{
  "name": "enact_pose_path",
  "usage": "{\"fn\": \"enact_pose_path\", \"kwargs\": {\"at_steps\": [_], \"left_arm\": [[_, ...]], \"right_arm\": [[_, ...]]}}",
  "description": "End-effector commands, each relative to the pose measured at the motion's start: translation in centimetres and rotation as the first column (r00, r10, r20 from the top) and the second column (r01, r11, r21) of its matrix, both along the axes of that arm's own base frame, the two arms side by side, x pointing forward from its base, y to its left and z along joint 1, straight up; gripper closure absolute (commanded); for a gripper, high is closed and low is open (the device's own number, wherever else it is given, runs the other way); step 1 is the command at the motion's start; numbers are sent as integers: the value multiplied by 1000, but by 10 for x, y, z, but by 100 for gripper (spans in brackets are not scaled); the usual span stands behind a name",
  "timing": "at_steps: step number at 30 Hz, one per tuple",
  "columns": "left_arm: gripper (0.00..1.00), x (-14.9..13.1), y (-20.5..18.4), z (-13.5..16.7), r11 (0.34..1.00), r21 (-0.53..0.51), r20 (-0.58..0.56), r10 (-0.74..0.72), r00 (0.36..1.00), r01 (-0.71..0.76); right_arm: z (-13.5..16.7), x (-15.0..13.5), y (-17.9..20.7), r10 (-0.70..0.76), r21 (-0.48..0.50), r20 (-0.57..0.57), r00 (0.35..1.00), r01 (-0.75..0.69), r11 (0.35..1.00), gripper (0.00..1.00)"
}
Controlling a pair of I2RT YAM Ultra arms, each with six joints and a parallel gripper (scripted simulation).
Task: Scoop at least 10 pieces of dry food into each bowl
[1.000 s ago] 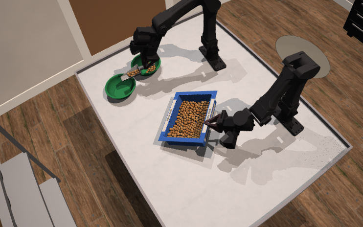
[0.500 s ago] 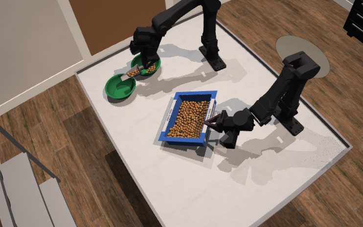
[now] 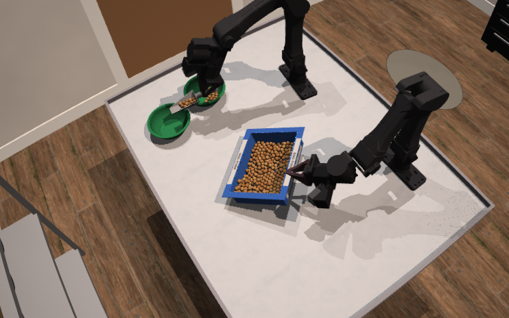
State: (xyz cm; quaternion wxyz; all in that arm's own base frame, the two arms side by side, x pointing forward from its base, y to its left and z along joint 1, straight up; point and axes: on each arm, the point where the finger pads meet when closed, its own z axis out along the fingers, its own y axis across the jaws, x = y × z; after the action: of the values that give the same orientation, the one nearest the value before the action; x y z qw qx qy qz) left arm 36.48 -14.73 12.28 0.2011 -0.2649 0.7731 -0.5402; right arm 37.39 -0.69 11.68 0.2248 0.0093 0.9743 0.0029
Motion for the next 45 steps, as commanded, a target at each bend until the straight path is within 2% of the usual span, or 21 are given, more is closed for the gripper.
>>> {"fn": "enact_pose_path", "kwargs": {"at_steps": [1,5,14,15,26,30,32,45], "left_arm": [[100,6,-12,39,998,-6,140,-63,988,64],[100,6,-12,39,998,-6,140,-63,988,64],[100,6,-12,39,998,-6,140,-63,988,64],[100,6,-12,39,998,-6,140,-63,988,64],[100,6,-12,39,998,-6,140,-63,988,64],[100,6,-12,39,998,-6,140,-63,988,64],[100,6,-12,39,998,-6,140,-63,988,64],[100,6,-12,39,998,-6,140,-63,988,64]], "right_arm": [[15,10,3,4,-4,54,999,-4,1000,100],[9,7,4,6,-3,-10,1000,-6,1000,100],[25,10,0,-2,-1,-24,1000,2,1000,100],[16,11,2,1,-1,-58,998,-1,1000,100],[33,15,4,5,-2,-107,994,-6,1000,100],[40,14,4,6,-2,-87,996,-6,1000,100],[27,4,3,4,0,-74,997,-4,1000,100],[35,-11,-1,-5,2,151,988,5,1000,100]]}}
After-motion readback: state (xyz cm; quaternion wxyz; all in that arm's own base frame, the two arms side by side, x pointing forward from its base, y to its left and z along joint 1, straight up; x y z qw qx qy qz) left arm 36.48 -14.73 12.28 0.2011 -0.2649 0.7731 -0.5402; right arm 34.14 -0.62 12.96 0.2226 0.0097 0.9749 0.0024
